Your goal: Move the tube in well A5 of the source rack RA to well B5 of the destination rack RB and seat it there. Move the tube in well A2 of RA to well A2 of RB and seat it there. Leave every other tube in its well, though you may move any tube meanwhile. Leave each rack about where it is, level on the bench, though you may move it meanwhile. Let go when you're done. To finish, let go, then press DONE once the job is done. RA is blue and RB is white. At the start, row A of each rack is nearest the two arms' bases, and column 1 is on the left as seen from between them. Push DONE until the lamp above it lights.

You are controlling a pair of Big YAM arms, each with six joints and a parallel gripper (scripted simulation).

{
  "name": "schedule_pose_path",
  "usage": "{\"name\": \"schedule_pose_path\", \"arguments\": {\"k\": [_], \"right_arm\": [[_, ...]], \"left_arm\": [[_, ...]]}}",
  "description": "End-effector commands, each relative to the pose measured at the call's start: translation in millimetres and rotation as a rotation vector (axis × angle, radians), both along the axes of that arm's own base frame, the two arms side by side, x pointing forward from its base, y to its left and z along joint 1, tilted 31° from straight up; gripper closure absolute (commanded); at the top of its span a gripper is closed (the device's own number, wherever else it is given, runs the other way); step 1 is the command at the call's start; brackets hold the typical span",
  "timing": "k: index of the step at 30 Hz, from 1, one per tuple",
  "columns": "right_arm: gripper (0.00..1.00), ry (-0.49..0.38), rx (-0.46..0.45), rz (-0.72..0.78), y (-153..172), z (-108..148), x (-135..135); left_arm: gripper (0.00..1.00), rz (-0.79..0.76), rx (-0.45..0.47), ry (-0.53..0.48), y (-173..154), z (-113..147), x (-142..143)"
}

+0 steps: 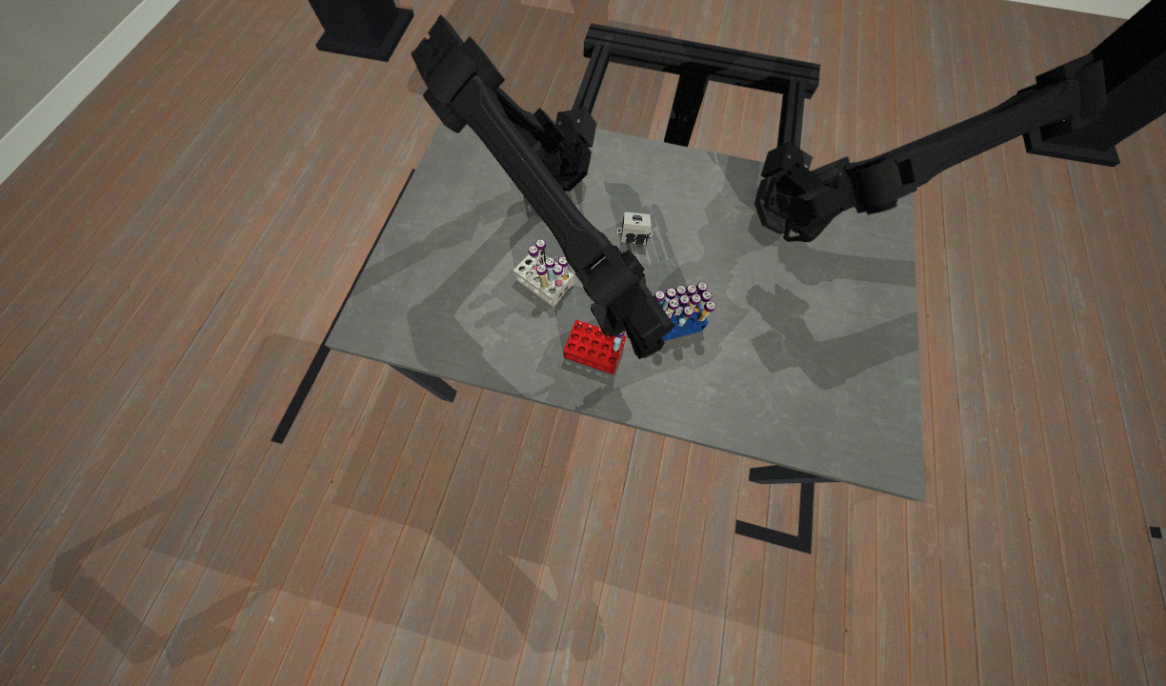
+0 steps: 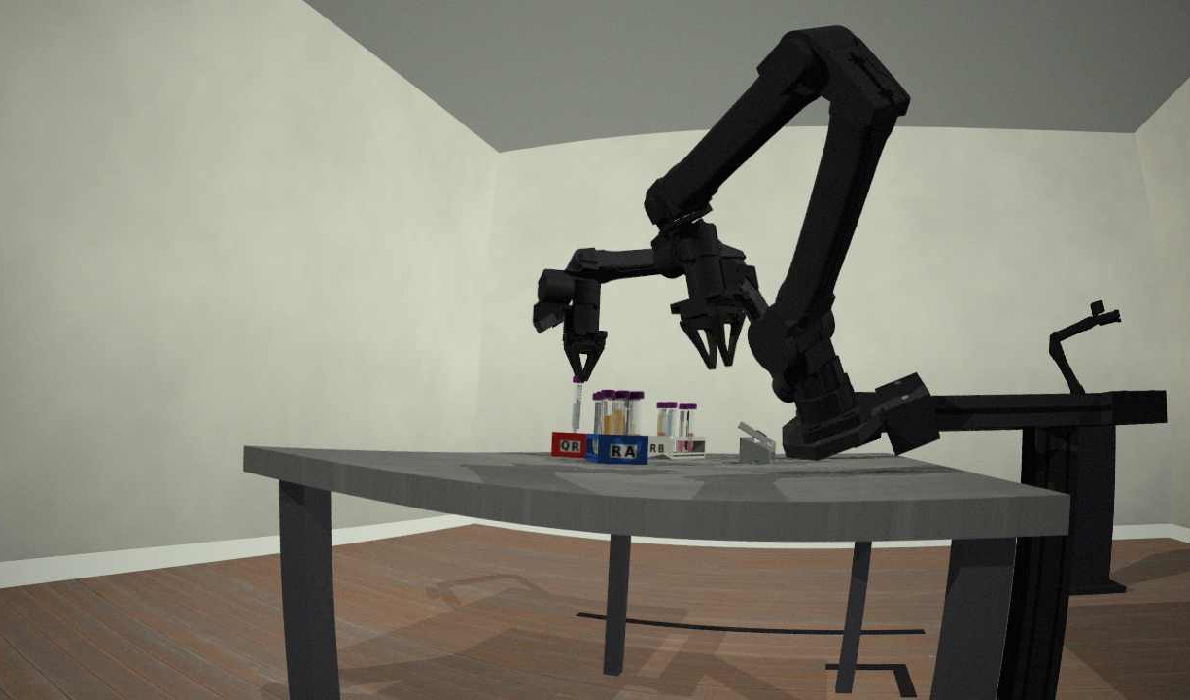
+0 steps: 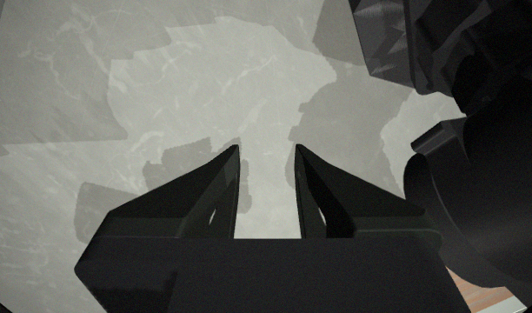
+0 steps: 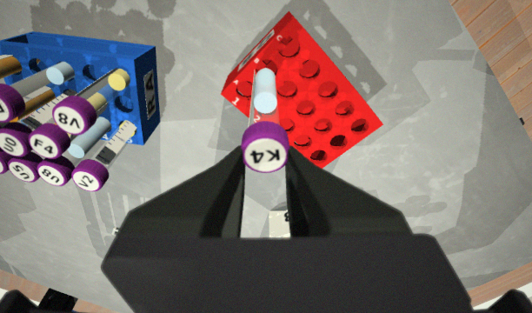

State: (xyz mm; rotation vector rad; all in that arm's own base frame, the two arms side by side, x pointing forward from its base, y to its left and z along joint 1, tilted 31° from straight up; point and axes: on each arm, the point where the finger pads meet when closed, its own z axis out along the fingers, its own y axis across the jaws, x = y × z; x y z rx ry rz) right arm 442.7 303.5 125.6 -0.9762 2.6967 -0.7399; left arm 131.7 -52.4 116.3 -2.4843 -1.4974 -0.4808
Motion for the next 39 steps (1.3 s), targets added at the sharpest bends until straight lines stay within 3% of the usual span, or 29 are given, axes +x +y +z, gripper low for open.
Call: {"name": "schedule_pose_path", "arguments": {"k": [1, 39], "right_arm": [[1.0, -0.006, 0.002, -0.005, -0.4, 0.3, 13.5], [1.0, 0.008, -0.011, -0.005, -12.9, -24.8, 12.9]], "left_arm": [[0.7, 0.0, -0.02, -0.018, -6.3, 9.1, 5.7], [0.7, 0.0, -0.02, -0.018, -6.3, 9.1, 5.7]]}}
